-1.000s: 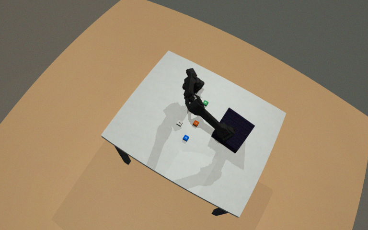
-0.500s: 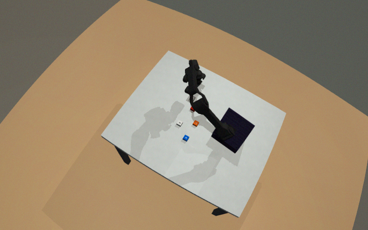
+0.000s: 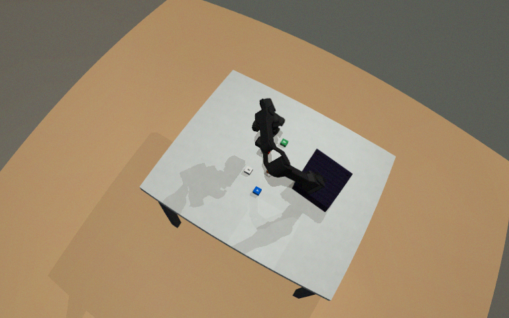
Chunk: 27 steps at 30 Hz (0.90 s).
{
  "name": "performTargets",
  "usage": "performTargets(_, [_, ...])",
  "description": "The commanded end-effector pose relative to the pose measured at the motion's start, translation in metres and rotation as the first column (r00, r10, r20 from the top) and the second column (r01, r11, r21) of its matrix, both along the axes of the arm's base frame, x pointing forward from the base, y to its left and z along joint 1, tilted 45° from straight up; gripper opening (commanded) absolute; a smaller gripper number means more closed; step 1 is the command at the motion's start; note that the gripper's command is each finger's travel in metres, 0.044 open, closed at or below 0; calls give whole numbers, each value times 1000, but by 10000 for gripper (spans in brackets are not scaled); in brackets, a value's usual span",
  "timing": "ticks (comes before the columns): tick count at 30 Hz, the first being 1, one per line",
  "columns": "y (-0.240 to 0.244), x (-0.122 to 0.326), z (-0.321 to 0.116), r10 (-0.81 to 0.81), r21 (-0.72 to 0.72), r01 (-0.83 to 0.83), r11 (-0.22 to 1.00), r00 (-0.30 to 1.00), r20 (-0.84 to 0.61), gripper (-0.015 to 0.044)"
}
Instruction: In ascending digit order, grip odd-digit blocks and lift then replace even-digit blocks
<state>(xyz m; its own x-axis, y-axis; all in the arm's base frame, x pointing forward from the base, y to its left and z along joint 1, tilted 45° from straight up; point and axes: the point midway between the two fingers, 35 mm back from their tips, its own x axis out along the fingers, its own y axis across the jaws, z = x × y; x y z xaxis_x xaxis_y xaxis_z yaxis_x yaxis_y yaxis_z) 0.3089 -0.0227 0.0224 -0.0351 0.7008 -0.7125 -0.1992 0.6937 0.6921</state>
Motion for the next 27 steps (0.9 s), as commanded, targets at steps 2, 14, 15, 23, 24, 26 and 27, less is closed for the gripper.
performTargets(2, [26, -45, 18, -3, 8, 3, 1000, 1000, -18, 120])
performTargets(14, [85, -82, -14, -4, 6, 4, 1000, 1000, -19, 251])
performTargets(15, [95, -84, -23, -3, 9, 3, 1000, 1000, -19, 277])
performTargets(23, [106, -86, -32, -2, 12, 3, 1000, 1000, -19, 400])
performTargets(24, [107, -86, -33, -2, 12, 3, 1000, 1000, -19, 400])
performTargets(26, [109, -86, -36, -2, 12, 3, 1000, 1000, -19, 400])
performTargets(27, [110, -87, -37, -2, 12, 3, 1000, 1000, -19, 400])
